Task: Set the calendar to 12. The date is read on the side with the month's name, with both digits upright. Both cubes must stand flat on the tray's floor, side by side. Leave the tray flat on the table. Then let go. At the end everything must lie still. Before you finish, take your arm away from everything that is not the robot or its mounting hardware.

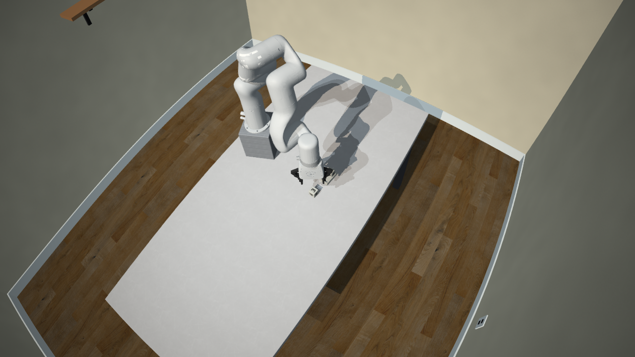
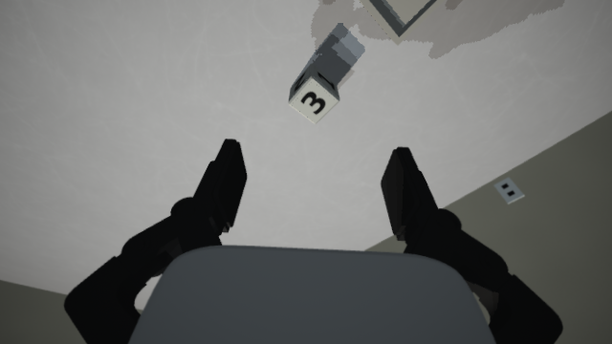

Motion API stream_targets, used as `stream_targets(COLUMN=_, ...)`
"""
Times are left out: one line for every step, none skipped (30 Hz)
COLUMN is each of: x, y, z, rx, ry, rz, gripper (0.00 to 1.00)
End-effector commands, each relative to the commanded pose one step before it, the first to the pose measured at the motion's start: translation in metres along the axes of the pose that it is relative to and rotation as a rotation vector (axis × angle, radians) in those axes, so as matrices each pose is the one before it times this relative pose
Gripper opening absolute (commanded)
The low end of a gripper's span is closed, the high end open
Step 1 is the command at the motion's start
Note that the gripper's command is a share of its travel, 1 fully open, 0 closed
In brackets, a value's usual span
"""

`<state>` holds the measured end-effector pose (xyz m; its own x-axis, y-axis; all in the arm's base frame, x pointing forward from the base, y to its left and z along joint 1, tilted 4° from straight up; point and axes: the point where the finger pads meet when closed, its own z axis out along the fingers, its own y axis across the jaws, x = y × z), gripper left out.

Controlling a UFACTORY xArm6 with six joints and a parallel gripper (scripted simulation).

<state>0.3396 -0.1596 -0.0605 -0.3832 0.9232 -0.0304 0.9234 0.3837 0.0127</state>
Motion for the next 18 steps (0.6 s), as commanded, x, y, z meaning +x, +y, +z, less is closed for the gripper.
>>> stream_targets(x=-0.00098, y=0.00076, z=0.00004, rx=0.02044, ry=-0.03005, rz=0.17021, gripper=1.0)
stream_targets(x=0.0, y=0.0, z=0.00001, rx=0.0, ry=0.0, rz=0.00189, gripper=1.0)
stream_targets(x=-0.00003, y=-0.00005, z=0.00029, rx=-0.00005, ry=0.00011, rz=0.05554, gripper=1.0)
stream_targets(x=-0.00001, y=-0.00002, z=0.0001, rx=-0.00002, ry=0.00004, rz=0.02009, gripper=1.0)
stream_targets(x=-0.00002, y=-0.00003, z=0.00017, rx=-0.00003, ry=0.00007, rz=0.03218, gripper=1.0)
stream_targets(x=-0.00002, y=-0.00002, z=0.00014, rx=-0.00002, ry=0.00006, rz=0.02731, gripper=1.0)
stream_targets(x=-0.00001, y=-0.00001, z=0.00006, rx=-0.00001, ry=0.00003, rz=0.01153, gripper=1.0)
stream_targets(x=-0.00003, y=-0.00003, z=0.00023, rx=-0.00003, ry=0.0001, rz=0.04406, gripper=1.0)
stream_targets(x=-0.00001, y=-0.00002, z=0.00011, rx=-0.00001, ry=0.00005, rz=0.02152, gripper=1.0)
stream_targets(x=-0.00002, y=-0.00002, z=0.00017, rx=-0.00002, ry=0.00007, rz=0.03249, gripper=1.0)
stream_targets(x=0.0, y=0.0, z=0.0, rx=0.0, ry=0.0, rz=0.0, gripper=1.0)
stream_targets(x=0.0, y=0.0, z=0.0, rx=0.0, ry=0.0, rz=0.0, gripper=1.0)
stream_targets(x=-0.00002, y=-0.00002, z=0.00014, rx=-0.00001, ry=0.00006, rz=0.02692, gripper=1.0)
stream_targets(x=-0.00003, y=-0.00004, z=0.00027, rx=-0.00002, ry=0.00012, rz=0.05269, gripper=1.0)
stream_targets(x=-0.00003, y=-0.00003, z=0.00024, rx=-0.00001, ry=0.00011, rz=0.04556, gripper=1.0)
stream_targets(x=-0.00001, y=-0.00001, z=0.0001, rx=0.0, ry=0.00005, rz=0.0191, gripper=1.0)
stream_targets(x=-0.00001, y=-0.00001, z=0.0001, rx=0.0, ry=0.00005, rz=0.0191, gripper=1.0)
stream_targets(x=-0.00002, y=-0.00002, z=0.00016, rx=0.0, ry=0.00007, rz=0.03083, gripper=1.0)
